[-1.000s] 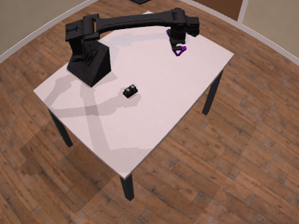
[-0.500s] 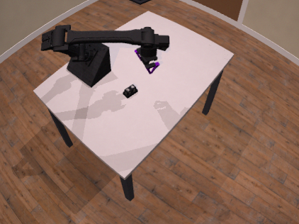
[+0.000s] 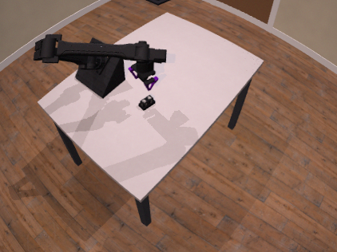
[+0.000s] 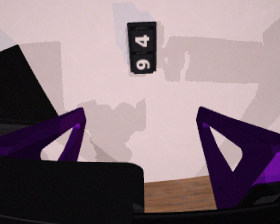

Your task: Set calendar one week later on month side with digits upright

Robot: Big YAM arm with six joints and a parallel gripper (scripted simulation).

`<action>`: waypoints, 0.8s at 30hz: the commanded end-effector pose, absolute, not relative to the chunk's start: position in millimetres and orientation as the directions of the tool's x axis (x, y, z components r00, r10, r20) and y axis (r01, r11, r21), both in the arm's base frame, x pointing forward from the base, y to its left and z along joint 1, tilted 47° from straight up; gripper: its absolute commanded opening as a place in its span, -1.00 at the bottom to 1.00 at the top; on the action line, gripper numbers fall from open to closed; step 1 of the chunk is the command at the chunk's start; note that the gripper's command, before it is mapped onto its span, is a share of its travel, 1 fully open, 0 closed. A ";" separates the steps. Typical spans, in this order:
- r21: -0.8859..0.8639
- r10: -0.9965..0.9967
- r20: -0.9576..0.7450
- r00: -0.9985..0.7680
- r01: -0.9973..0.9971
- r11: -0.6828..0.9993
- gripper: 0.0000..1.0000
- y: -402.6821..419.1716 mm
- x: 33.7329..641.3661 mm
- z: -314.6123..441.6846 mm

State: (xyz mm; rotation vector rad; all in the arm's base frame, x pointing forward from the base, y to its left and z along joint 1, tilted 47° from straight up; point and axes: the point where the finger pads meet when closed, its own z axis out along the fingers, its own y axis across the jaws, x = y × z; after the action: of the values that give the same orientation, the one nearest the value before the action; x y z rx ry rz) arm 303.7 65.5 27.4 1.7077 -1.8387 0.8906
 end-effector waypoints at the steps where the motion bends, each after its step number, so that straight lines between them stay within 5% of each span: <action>1: -0.143 -0.704 0.706 -0.072 -0.989 -0.042 1.00 75.9 307.6 31.3; 24: -0.120 -0.691 0.719 -0.075 -0.993 -0.018 1.00 25.0 313.0 -11.9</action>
State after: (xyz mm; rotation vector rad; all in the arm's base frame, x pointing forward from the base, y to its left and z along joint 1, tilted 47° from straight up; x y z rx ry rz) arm 312.0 48.5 10.8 1.7380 -1.8445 0.9121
